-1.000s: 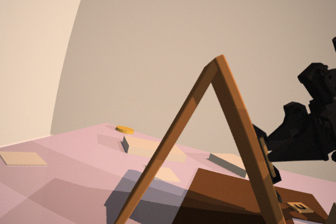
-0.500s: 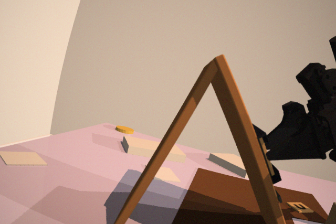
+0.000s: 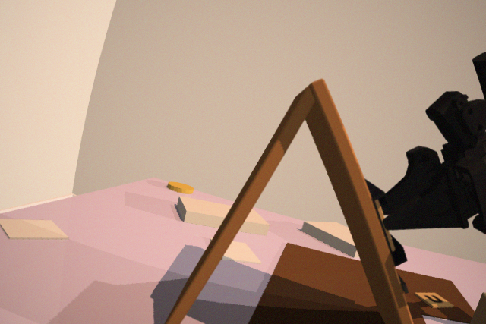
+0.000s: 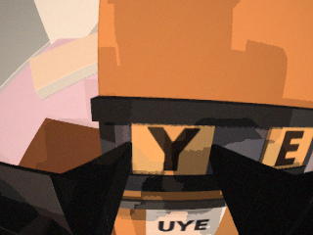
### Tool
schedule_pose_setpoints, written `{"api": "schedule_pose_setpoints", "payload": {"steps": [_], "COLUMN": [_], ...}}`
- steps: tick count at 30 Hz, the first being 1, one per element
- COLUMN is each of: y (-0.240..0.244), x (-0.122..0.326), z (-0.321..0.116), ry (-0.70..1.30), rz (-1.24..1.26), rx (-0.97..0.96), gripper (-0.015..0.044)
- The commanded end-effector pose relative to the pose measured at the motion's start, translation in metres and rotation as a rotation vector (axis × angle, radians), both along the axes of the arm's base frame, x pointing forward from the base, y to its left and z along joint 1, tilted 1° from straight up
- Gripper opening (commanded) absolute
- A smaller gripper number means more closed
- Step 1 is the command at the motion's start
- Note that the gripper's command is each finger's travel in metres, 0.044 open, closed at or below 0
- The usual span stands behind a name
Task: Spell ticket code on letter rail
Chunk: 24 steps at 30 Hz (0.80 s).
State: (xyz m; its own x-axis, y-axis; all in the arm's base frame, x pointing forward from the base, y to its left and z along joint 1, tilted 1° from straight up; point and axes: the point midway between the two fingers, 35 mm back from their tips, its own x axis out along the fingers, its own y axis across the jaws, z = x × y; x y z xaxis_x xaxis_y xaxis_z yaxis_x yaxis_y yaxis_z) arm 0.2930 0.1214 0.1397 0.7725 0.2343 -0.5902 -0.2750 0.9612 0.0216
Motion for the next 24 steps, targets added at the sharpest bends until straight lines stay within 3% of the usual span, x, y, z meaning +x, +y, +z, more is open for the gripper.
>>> {"api": "schedule_pose_setpoints", "payload": {"steps": [1, 24], "y": [-0.002, -0.013], "x": [0.001, 0.004], "z": [0.000, 0.000], "ry": [-0.003, -0.003], "rz": [0.003, 0.003], "rx": [-0.001, -0.002], "gripper": [0.0000, 0.0000]}}
